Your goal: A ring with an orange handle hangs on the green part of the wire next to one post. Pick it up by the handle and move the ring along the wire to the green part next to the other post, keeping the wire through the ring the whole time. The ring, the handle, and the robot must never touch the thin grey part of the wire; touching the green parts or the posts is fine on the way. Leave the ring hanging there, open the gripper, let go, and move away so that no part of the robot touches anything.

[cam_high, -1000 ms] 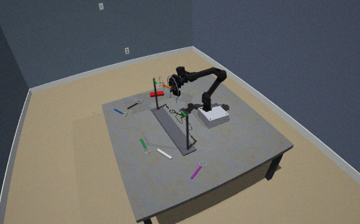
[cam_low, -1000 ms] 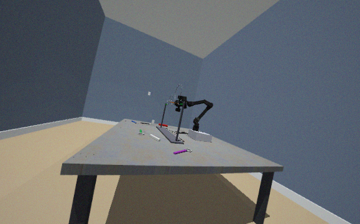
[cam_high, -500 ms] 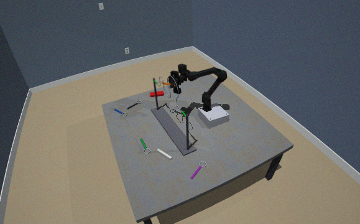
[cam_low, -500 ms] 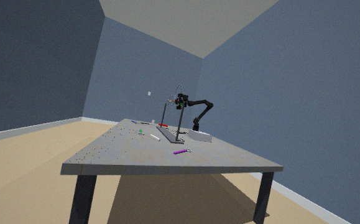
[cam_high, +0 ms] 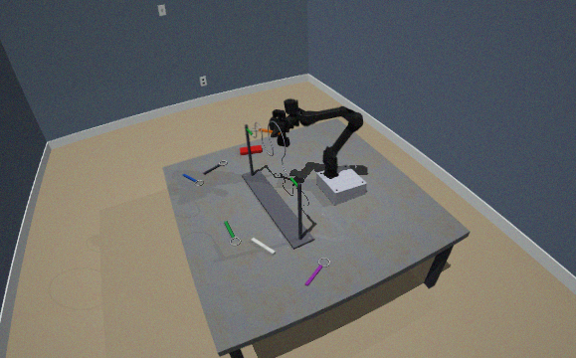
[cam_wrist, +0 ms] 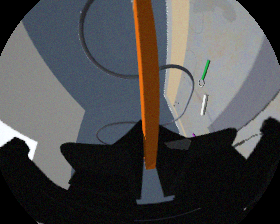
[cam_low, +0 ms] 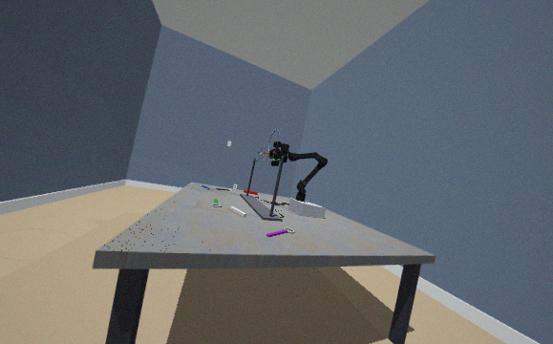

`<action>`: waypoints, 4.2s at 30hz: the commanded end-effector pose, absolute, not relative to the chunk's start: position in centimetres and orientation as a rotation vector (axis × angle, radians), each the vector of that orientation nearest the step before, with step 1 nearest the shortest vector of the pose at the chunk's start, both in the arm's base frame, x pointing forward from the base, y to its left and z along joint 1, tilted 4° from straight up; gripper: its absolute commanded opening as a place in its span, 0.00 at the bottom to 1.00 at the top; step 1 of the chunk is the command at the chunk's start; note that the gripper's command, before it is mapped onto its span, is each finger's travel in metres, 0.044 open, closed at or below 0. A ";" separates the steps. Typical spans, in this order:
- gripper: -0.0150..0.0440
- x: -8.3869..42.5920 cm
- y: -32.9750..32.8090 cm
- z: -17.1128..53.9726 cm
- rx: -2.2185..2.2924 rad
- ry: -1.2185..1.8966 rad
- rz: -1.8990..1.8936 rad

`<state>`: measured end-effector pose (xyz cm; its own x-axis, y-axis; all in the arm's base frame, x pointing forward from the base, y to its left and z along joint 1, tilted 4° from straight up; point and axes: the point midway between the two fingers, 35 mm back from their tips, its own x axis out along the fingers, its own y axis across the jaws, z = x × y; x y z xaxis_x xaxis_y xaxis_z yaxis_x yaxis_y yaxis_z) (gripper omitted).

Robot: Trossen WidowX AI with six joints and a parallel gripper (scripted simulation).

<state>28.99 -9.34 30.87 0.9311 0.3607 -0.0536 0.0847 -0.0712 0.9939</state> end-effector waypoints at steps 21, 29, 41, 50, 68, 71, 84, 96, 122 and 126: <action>0.00 28.8 -9.8 28.3 1.190 0.442 0.099; 0.00 28.7 -10.4 27.2 1.004 0.473 0.040; 0.00 28.4 -11.7 25.7 0.725 0.512 -0.046; 0.00 28.2 -12.9 24.8 0.503 0.536 -0.114; 0.00 27.7 -15.7 23.9 0.076 0.561 -0.239; 0.00 27.6 -16.2 23.9 0.003 0.563 -0.259; 0.00 27.3 -18.4 24.3 -0.311 0.563 -0.340; 0.00 27.1 -20.2 25.2 -0.601 0.554 -0.408; 0.00 26.8 -22.8 28.7 -1.231 0.504 -0.535; 0.00 26.8 -23.0 29.3 -1.326 0.493 -0.552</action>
